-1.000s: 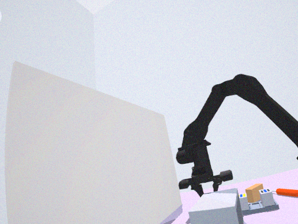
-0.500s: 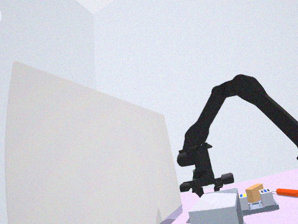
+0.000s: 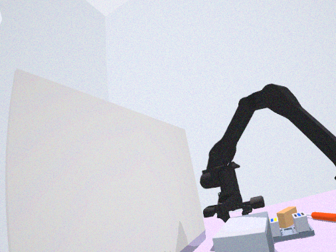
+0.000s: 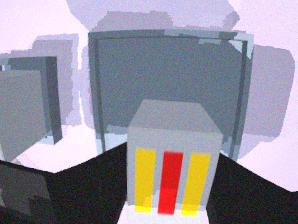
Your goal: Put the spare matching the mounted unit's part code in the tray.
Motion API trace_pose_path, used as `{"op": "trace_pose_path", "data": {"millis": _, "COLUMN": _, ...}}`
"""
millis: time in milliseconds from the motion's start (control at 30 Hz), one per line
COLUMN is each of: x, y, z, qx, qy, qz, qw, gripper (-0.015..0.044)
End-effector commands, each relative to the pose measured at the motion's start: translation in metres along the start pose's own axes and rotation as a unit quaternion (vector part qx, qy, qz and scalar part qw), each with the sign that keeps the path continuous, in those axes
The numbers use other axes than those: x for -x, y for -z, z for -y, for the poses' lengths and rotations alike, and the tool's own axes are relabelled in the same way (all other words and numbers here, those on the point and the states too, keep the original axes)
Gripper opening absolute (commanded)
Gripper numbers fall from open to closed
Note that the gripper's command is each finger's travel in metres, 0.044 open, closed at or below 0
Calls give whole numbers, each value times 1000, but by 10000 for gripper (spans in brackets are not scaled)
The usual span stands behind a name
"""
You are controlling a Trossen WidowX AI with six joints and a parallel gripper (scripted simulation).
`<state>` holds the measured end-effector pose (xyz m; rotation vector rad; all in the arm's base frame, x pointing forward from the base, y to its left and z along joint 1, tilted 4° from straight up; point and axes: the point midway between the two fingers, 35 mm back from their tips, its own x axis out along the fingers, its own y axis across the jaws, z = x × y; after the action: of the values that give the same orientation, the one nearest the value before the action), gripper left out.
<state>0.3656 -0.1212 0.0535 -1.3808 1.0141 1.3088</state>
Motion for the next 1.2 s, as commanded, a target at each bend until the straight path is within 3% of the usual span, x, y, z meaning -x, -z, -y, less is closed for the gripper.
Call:
{"op": "trace_pose_path", "data": {"millis": 0, "x": 1, "y": 0, "z": 0, "qx": 0, "qy": 0, "qz": 0, "qw": 1000, "gripper": 262}}
{"op": "trace_pose_path", "data": {"millis": 233, "x": 1, "y": 0, "z": 0, "qx": 0, "qy": 0, "qz": 0, "qw": 1000, "gripper": 440}}
{"op": "trace_pose_path", "data": {"millis": 300, "x": 10, "y": 1, "z": 2, "qx": 0, "qy": 0, "qz": 0, "qw": 1000, "gripper": 440}}
{"op": "trace_pose_path", "data": {"millis": 533, "x": 105, "y": 0, "z": 0, "qx": -2, "qy": 1, "qz": 2, "qw": 1000, "gripper": 440}}
{"op": "trace_pose_path", "data": {"millis": 1167, "x": 104, "y": 1, "z": 2, "qx": -3, "qy": 6, "qz": -5, "qw": 1000, "gripper": 440}}
